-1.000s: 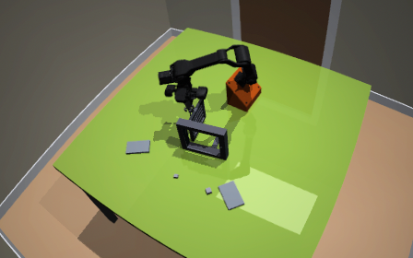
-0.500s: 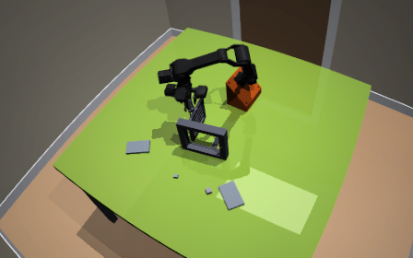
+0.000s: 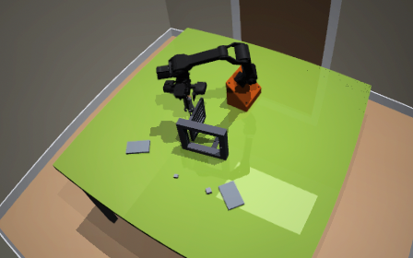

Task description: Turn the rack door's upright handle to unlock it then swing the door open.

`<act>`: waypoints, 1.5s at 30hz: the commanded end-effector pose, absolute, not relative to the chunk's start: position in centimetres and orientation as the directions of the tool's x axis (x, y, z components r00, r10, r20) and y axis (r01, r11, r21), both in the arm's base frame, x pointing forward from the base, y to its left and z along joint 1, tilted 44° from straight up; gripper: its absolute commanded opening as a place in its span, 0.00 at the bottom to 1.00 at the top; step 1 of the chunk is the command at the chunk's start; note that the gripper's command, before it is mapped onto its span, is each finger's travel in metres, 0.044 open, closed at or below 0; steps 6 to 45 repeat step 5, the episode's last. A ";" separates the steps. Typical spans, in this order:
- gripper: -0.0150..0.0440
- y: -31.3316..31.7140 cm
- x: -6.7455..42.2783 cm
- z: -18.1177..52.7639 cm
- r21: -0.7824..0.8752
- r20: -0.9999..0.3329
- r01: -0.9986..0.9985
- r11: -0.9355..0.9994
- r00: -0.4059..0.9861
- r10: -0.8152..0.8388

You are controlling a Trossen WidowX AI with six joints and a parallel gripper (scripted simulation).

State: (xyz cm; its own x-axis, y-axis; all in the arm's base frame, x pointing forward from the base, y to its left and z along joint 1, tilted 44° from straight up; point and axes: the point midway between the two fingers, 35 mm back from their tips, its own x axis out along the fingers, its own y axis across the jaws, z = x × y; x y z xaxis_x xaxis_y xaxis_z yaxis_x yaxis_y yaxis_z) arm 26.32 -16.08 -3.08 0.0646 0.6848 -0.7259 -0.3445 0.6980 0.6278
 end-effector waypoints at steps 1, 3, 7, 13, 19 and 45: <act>0.75 -16.6 26.3 -2.7 0.623 -0.730 -0.347 0.701 0.066 0.681; 0.75 -16.8 26.3 -2.4 0.623 -0.730 -0.347 0.701 0.066 0.681; 0.75 -17.1 26.2 -2.2 0.623 -0.730 -0.347 0.701 0.066 0.680; 0.75 -17.1 26.2 -2.2 0.623 -0.730 -0.347 0.701 0.066 0.680; 0.75 -17.1 26.2 -2.2 0.623 -0.730 -0.347 0.701 0.066 0.680; 0.75 -17.1 26.2 -2.2 0.623 -0.730 -0.347 0.701 0.066 0.680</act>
